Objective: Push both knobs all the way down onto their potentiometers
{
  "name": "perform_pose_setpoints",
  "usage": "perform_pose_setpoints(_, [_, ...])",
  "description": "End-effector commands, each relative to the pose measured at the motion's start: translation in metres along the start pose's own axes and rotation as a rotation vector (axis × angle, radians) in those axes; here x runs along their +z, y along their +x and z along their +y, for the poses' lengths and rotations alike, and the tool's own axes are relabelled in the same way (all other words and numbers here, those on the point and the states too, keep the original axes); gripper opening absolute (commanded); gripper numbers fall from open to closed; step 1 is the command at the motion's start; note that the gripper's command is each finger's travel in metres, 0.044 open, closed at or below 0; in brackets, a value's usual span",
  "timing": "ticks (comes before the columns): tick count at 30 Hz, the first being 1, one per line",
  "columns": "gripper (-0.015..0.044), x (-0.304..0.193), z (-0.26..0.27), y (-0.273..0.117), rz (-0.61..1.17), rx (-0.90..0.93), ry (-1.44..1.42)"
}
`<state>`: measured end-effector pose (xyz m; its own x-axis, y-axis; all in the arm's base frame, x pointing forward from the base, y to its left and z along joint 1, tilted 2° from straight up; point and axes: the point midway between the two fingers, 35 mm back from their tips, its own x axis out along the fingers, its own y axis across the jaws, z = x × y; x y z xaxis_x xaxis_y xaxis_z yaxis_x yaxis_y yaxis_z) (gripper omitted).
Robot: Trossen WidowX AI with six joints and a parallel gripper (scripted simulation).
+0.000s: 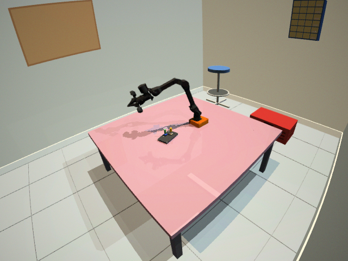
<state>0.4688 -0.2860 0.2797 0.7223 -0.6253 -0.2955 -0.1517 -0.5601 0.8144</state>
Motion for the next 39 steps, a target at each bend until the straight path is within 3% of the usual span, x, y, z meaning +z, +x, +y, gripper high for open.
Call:
perform_pose_setpoints(1, [0.0,-0.003,-0.018,-0.007,-0.004,-0.068,-0.109])
perform_pose_setpoints(19, [0.0,-0.005,-0.104,-0.046,0.032,-0.405,-0.622])
perform_pose_setpoints(39, [0.0,0.007,-0.182,-0.115,0.216,-0.771,-1.169])
